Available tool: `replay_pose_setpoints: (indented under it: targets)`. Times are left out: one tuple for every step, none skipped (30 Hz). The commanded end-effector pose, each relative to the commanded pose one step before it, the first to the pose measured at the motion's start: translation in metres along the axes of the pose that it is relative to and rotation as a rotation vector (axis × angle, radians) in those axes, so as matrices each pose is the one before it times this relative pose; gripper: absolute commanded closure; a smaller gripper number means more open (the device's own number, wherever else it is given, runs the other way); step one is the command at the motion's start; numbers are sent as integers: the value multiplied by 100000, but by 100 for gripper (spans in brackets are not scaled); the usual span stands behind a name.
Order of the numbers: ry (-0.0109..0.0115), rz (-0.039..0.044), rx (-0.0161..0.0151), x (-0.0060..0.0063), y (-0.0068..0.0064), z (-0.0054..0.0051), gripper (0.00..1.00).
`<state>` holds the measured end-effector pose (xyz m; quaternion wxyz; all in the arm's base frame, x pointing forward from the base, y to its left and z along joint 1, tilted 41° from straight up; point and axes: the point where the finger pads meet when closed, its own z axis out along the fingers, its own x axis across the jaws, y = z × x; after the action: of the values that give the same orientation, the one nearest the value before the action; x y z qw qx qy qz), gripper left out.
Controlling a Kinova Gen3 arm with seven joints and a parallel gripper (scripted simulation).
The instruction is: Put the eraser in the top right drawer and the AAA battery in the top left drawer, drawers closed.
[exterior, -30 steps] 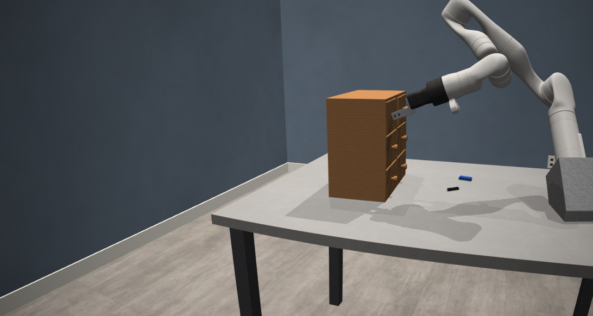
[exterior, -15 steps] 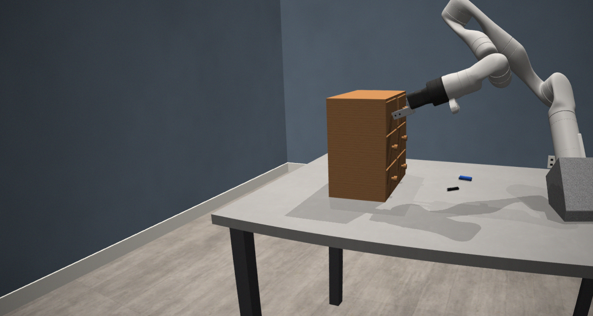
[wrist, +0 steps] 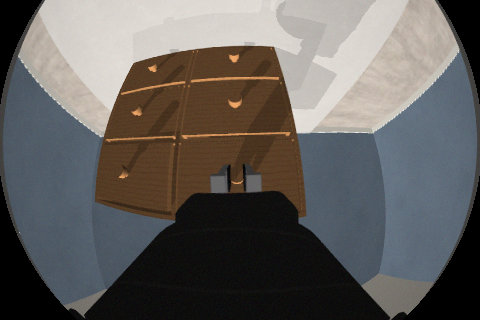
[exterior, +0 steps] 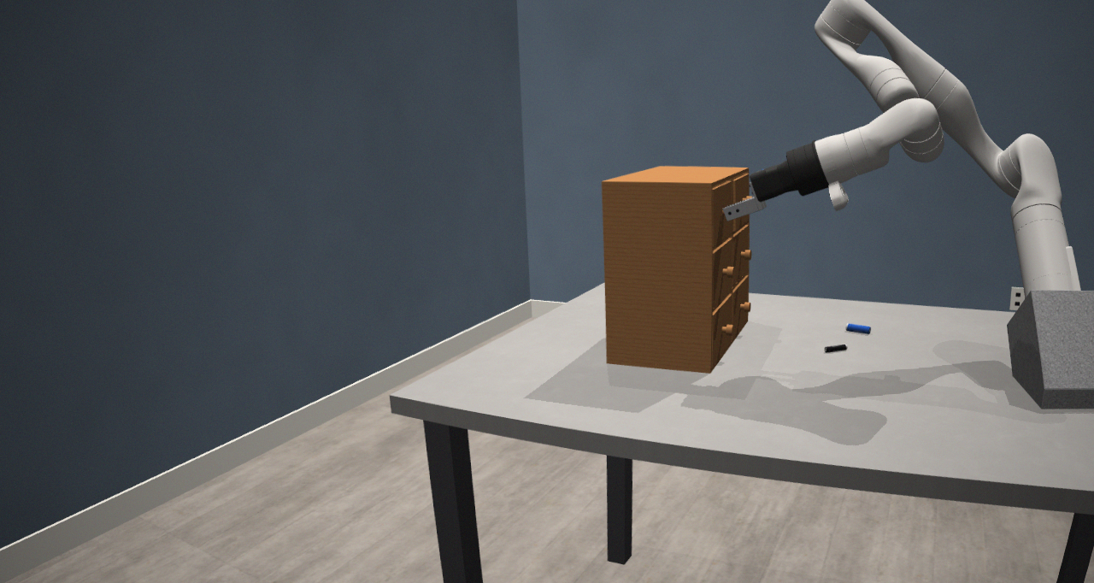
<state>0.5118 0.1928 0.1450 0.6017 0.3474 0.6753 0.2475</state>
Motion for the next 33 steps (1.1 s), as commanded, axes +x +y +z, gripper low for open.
replay_pose_setpoints:
  targets:
    - [69, 82, -190, 31, 90, -69, 63]
    - [0, 0, 0, 0, -9, -25, 63]
    - [0, 0, 0, 0, -11, -29, 63]
    - [0, 0, 0, 0, -13, -34, 63]
    - [0, 0, 0, 0, -14, -39, 63]
    - [0, 0, 0, 0, -16, -45, 63]
    - [0, 0, 0, 0, 0, 0, 63]
    - [0, 0, 0, 0, 0, 0, 63]
    - [0, 0, 0, 0, -18, -50, 63]
    - [0, -1, -1, 0, -20, -56, 63]
    - [0, -1, -1, 0, -22, -61, 63]
    - [0, 0, 0, 0, -25, -67, 63]
    - [0, 1, 2, 1, -27, -73, 63]
    - [0, 1, 1, 0, -29, -79, 63]
    - [0, 0, 0, 0, -31, -84, 63]
    - [0, -1, -1, 0, -32, -90, 63]
    - [0, -1, -1, 0, -34, -95, 63]
    - [0, 2, 2, 1, -37, -99, 63]
    - [0, 1, 1, 0, -38, -104, 63]
    - [0, -1, -1, 0, -39, -109, 63]
    - [0, -2, -2, -1, -41, -114, 63]
    - [0, 2, 3, 1, -43, -117, 63]
    - [0, 0, 1, 0, -44, -121, 63]
    - [0, 0, 0, 0, 0, 0, 63]
    - [0, 0, 0, 0, 0, 0, 63]
    - [0, -1, -2, -1, -45, -125, 63]
    - [0, 0, 0, 0, -47, -128, 63]
    - [0, 1, 2, 1, -48, -131, 63]
    - [0, -1, -1, 0, -48, -134, 63]
    - [0, -2, -2, -1, -49, -136, 63]
    - [0, 2, 3, 1, -51, -138, 63]
    - [0, 0, 0, 0, -51, -140, 63]
    - [0, -2, -3, -1, -51, -141, 63]
